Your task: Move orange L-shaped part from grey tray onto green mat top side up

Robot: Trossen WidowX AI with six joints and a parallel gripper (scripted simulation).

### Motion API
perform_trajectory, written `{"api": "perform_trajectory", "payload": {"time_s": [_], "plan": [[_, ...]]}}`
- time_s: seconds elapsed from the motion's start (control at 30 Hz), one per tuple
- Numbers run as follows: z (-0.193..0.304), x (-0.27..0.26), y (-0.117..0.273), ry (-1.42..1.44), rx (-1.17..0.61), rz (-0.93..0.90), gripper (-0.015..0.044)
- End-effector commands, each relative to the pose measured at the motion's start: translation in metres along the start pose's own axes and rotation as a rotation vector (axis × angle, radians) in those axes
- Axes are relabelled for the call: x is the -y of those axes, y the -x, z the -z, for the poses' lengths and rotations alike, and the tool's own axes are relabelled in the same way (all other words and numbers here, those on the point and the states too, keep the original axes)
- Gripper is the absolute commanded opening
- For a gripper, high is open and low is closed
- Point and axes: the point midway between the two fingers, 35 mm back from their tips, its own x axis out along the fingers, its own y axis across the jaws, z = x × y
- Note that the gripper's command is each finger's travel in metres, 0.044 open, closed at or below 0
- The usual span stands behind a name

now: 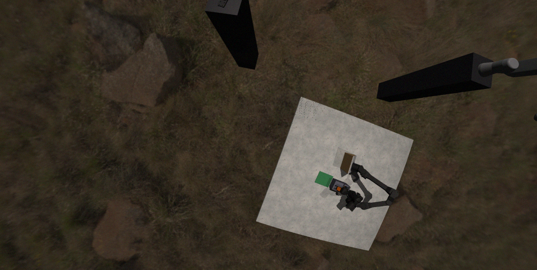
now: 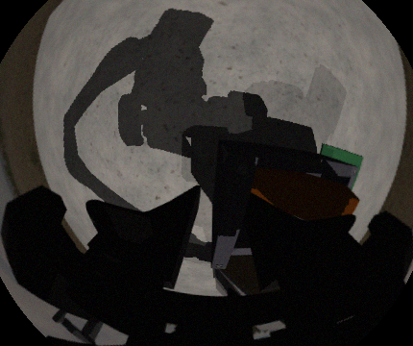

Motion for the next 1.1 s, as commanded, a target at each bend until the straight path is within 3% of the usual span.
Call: {"api": "perform_trajectory", "payload": {"time_s": [0.0, 0.17, 0.37, 1.07], "plan": [[-0.001, -0.006, 0.007, 0.012, 0.002, 0.004, 0.018], [-0.005, -0.002, 0.028, 0.01, 0.005, 0.011, 0.018], [-0.002, 0.006, 0.098, 0.01, 0.002, 0.009, 0.018], [-0.003, 0.008, 0.098, 0.002, 0.019, 0.01, 0.018]]}}
